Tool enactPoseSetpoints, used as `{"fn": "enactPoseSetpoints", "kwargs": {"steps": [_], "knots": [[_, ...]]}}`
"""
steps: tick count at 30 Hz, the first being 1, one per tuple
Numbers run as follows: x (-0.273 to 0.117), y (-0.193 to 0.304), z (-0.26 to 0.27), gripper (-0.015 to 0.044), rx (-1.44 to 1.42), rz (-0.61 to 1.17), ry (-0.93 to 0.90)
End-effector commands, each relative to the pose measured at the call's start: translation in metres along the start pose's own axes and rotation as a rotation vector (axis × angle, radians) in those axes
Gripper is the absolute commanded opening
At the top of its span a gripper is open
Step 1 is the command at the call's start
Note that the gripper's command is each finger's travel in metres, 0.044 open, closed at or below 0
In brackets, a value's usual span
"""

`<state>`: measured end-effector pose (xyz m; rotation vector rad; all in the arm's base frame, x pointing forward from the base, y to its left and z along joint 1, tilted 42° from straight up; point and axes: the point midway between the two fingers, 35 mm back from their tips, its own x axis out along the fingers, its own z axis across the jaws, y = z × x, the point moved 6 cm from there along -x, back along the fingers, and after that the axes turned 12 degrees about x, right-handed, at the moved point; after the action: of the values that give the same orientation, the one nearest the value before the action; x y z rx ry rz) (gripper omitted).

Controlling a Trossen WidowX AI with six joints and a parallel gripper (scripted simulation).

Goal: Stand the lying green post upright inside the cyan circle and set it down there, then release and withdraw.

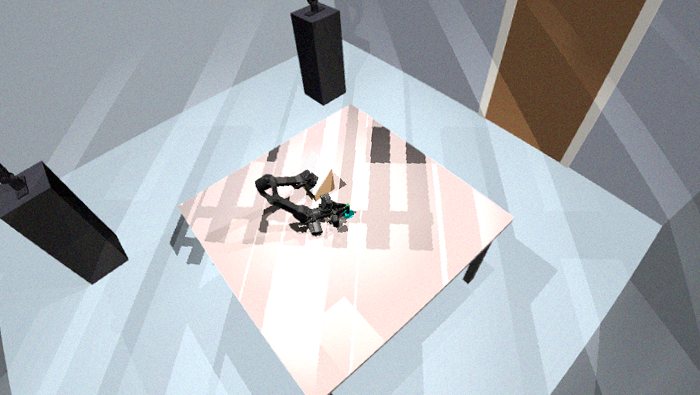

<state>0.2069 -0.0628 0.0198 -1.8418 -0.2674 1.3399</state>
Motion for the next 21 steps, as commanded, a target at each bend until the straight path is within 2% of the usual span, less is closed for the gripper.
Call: {"fn": "enactPoseSetpoints", "kwargs": {"steps": [1, 11, 21], "knots": [[0.0018, 0.0079, -0.0028, 0.0023, -0.004, 0.002, 0.001], [0.0018, 0.0079, -0.0028, 0.0023, -0.004, 0.002, 0.001], [0.0018, 0.0079, -0.0028, 0.0285, -0.004, 0.002, 0.001]]}}
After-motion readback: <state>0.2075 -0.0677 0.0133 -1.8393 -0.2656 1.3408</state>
